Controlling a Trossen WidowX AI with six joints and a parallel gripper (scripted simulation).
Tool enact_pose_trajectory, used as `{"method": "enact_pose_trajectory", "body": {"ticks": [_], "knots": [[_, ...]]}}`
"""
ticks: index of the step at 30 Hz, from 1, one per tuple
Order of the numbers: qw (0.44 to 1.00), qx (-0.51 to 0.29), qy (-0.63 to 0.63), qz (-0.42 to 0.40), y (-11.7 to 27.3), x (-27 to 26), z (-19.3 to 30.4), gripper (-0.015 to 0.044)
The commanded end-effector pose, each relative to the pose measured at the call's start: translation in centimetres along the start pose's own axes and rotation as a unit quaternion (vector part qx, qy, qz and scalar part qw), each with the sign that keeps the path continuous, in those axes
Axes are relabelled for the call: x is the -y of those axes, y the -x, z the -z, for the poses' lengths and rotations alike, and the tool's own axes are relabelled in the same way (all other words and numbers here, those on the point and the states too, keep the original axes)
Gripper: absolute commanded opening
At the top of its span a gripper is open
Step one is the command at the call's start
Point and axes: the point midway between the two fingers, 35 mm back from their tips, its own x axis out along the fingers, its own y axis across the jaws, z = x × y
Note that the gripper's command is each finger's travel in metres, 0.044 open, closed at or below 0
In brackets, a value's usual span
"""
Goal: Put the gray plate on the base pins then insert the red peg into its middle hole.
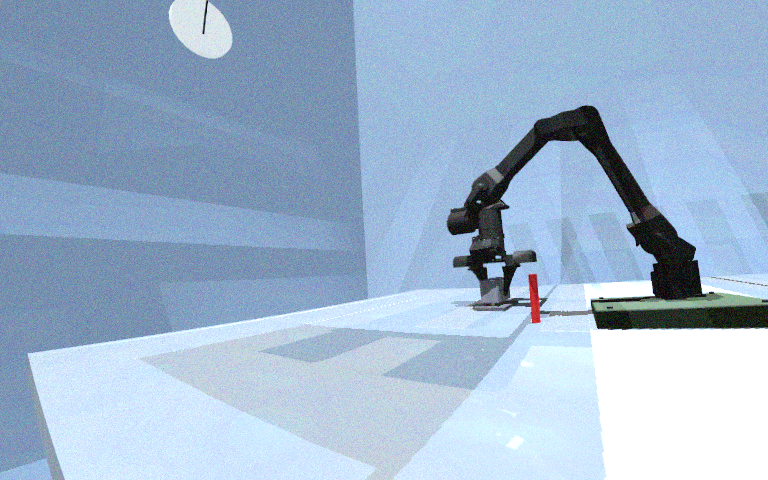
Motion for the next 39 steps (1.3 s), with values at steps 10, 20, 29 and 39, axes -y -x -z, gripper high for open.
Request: {"method": "enact_pose_trajectory", "body": {"ticks": [10,20,29,39], "knots": [[1.0,0.0,0.0,0.0,0.1,0.0,0.0,0.044],[1.0,0.001,0.002,-0.001,11.5,0.1,0.0,0.044],[0.998,0.002,-0.056,-0.001,11.8,0.2,-1.0,0.044],[0.902,0.004,-0.431,-0.005,12.1,-2.7,-7.6,0.044]]}}
